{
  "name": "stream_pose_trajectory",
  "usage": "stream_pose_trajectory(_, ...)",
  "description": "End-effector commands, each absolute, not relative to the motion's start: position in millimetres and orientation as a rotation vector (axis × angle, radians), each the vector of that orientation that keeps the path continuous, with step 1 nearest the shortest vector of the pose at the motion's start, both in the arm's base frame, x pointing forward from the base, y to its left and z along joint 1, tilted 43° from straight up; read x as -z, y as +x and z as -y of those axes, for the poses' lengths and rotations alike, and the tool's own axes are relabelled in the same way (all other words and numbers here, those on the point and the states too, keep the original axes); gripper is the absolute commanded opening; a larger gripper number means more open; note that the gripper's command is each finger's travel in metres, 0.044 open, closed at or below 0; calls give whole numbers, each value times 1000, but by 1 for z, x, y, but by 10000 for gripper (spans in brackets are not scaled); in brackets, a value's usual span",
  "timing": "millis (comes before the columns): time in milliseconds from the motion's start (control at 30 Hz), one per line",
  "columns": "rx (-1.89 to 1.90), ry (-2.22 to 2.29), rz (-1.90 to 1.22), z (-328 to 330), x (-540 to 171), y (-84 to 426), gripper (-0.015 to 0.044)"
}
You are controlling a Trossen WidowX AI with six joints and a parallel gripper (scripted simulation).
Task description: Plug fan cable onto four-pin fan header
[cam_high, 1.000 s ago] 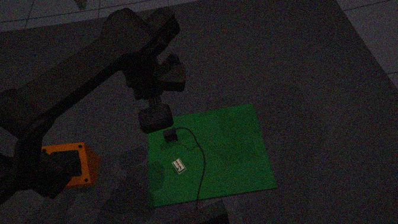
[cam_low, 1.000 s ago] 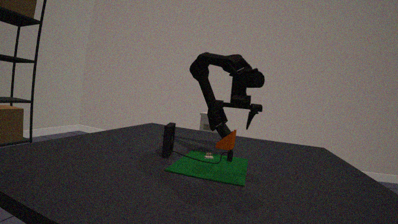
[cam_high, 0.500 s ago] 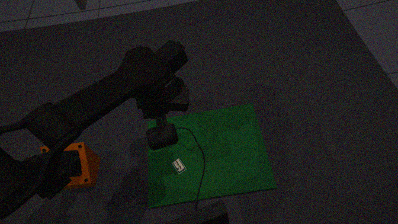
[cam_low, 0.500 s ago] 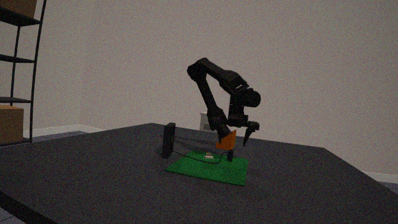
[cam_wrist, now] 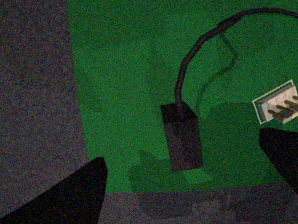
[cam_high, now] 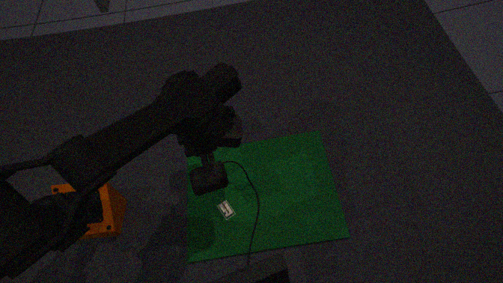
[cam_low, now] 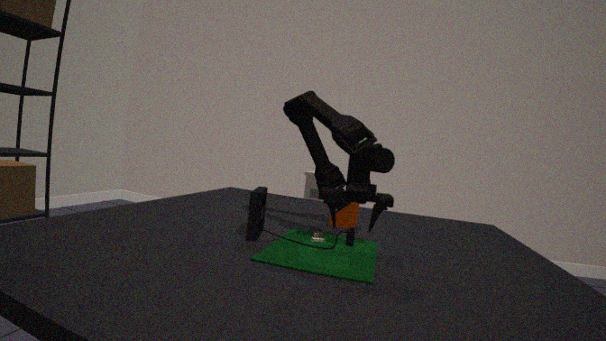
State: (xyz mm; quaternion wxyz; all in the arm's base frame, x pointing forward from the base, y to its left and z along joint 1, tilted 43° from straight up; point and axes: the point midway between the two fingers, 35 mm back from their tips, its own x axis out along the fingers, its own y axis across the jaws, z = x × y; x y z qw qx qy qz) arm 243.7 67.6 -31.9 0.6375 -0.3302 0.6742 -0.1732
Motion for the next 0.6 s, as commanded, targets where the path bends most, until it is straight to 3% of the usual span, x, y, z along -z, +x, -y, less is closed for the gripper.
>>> stream_pose_trajectory(0, 399, -767, -1549, -60, 39, 241, 440)
stream_pose_trajectory(567, 400, -768, -1549, -47, 52, 241, 440)
